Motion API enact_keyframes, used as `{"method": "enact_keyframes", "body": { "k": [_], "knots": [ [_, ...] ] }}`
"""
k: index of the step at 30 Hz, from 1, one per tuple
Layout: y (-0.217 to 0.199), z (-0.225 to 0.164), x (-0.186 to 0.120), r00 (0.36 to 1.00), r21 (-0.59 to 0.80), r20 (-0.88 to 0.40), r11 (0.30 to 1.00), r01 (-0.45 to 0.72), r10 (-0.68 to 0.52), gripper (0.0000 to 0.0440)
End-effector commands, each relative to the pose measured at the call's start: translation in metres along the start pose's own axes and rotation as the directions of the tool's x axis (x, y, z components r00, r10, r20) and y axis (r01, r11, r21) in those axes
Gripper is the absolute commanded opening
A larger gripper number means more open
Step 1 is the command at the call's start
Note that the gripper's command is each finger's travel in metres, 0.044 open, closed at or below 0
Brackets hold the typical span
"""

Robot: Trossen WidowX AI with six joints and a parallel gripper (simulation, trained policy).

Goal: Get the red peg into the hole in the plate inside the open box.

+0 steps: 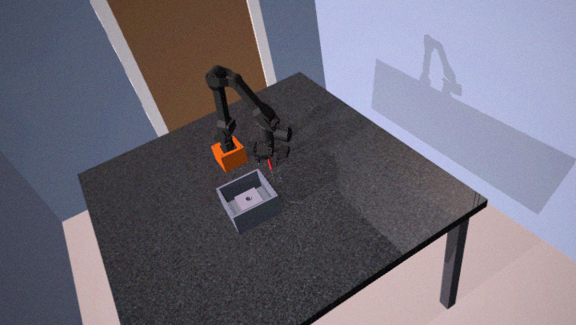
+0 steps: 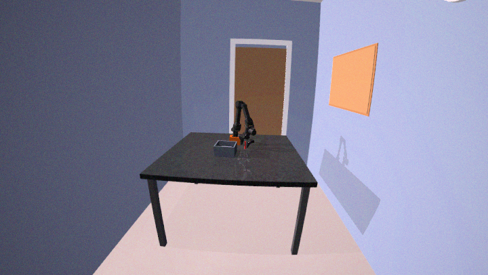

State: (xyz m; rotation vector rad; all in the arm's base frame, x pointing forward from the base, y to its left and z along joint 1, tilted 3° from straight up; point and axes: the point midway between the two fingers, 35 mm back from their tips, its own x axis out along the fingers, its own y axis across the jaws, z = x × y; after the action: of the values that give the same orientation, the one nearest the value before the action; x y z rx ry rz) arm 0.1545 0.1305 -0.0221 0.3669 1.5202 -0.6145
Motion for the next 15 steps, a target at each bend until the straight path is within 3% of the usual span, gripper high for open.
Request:
{"method": "enact_keyframes", "body": {
  "k": [1, 11, 12, 15],
  "knots": [
    [-0.002, -0.002, 0.013, 1.000, 0.006, -0.011, 1.000, 0.021, -0.021, 0.0282],
    [-0.006, -0.003, 0.027, 0.995, 0.018, -0.031, 0.995, 0.094, -0.094, 0.0022],
    [-0.006, -0.003, 0.027, 0.994, 0.018, -0.032, 0.995, 0.103, -0.102, 0.0002],
    [-0.001, 0.004, 0.020, 0.996, 0.018, -0.004, 0.996, 0.093, -0.093, 0.0000]
  ]
}}
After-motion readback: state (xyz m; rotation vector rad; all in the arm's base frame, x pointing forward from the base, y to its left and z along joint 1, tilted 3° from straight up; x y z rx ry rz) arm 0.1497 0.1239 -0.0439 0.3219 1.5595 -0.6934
